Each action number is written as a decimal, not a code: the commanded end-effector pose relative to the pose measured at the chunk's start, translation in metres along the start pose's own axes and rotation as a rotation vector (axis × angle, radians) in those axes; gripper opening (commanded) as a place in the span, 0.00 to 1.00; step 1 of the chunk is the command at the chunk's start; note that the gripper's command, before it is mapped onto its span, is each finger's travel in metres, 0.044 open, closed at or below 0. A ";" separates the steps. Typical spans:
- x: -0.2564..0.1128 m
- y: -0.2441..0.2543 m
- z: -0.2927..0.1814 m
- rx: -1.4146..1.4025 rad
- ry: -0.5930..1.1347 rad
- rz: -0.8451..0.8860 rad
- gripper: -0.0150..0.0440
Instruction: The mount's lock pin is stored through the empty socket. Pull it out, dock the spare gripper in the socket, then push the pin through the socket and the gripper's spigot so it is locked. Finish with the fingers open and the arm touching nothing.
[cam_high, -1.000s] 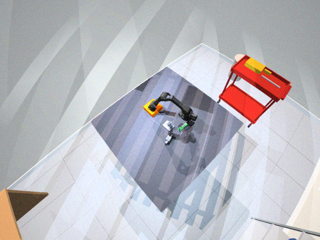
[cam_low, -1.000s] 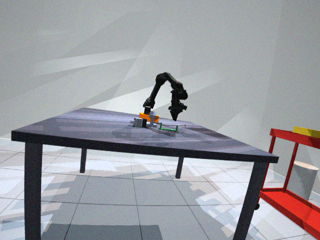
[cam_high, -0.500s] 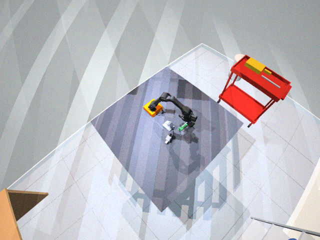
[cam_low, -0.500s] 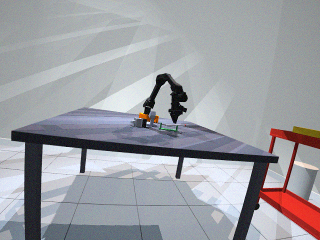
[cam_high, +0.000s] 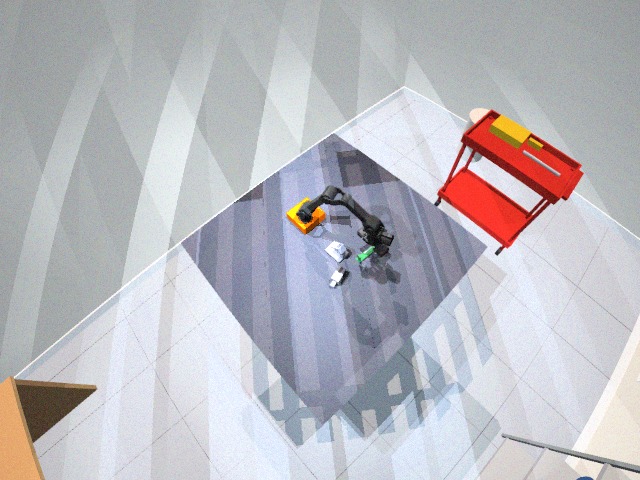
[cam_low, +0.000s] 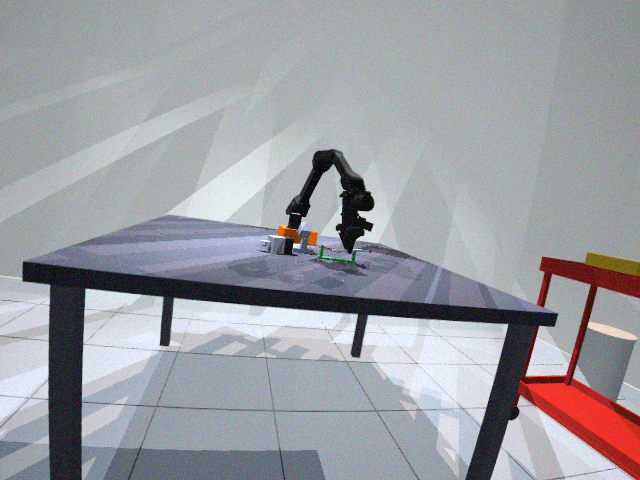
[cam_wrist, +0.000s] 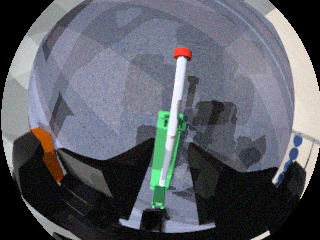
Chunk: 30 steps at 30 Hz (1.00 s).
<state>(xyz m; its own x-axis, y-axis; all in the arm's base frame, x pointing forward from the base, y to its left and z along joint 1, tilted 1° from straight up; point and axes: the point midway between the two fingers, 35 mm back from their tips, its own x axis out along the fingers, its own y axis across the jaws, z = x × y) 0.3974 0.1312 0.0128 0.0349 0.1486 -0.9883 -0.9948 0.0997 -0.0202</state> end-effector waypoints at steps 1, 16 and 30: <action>0.010 0.002 -0.002 0.001 0.007 0.009 0.56; 0.015 0.002 -0.003 0.001 0.007 0.009 0.38; 0.012 0.002 -0.003 0.001 0.006 0.009 0.25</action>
<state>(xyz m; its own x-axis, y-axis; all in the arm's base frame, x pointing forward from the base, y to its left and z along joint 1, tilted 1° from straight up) 0.3953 0.1310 -0.0020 0.0254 0.1457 -0.9890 -0.9951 0.0986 -0.0110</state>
